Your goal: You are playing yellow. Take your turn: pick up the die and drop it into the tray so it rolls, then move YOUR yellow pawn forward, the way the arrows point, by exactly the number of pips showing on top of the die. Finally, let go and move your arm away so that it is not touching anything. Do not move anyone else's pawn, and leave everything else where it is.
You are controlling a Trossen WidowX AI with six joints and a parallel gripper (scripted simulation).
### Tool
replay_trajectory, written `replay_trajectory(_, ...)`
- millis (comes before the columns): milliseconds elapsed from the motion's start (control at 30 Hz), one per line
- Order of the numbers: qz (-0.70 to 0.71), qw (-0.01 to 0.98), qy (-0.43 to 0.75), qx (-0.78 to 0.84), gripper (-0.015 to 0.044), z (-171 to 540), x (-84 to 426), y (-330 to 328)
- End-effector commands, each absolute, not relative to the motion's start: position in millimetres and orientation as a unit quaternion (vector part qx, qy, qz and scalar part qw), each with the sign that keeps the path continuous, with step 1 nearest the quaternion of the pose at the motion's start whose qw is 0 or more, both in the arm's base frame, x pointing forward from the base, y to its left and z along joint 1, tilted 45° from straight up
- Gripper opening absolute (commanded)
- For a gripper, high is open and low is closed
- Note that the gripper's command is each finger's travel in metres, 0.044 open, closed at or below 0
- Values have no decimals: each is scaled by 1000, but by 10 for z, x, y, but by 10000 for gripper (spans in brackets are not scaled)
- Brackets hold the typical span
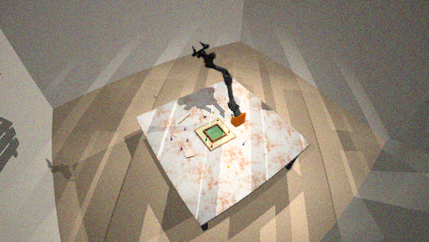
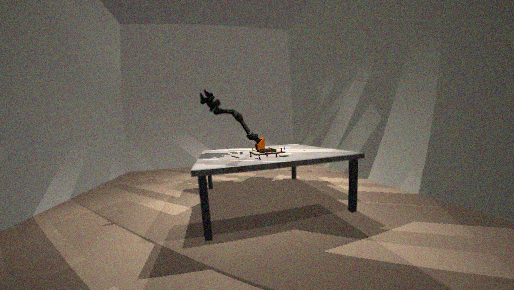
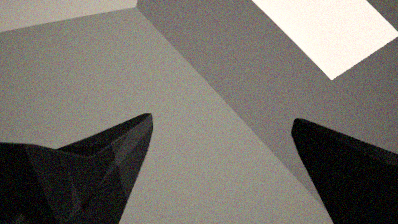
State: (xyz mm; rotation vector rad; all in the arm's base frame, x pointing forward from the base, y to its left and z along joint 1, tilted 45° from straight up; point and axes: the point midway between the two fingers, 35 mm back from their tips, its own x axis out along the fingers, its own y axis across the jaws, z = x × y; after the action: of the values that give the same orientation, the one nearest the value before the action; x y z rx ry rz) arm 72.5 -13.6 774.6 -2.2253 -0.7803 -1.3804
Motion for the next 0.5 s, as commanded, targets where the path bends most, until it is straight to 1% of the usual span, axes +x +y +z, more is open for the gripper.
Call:
replay_trajectory(0, -493, 208, -280, -797, 374, 7744, 733, -149)
replay_trajectory(67, -480, 251, -284, -791, 321, 7722, 803, -249)
replay_trajectory(133, -477, 315, -280, -771, 275, 7692, 891, -482)
replay_trajectory(300, -485, 462, -252, -699, 275, 7526, 1142, -1128)
replay_trajectory(467, -482, 599, -207, -604, 275, 7171, 1474, -1726)
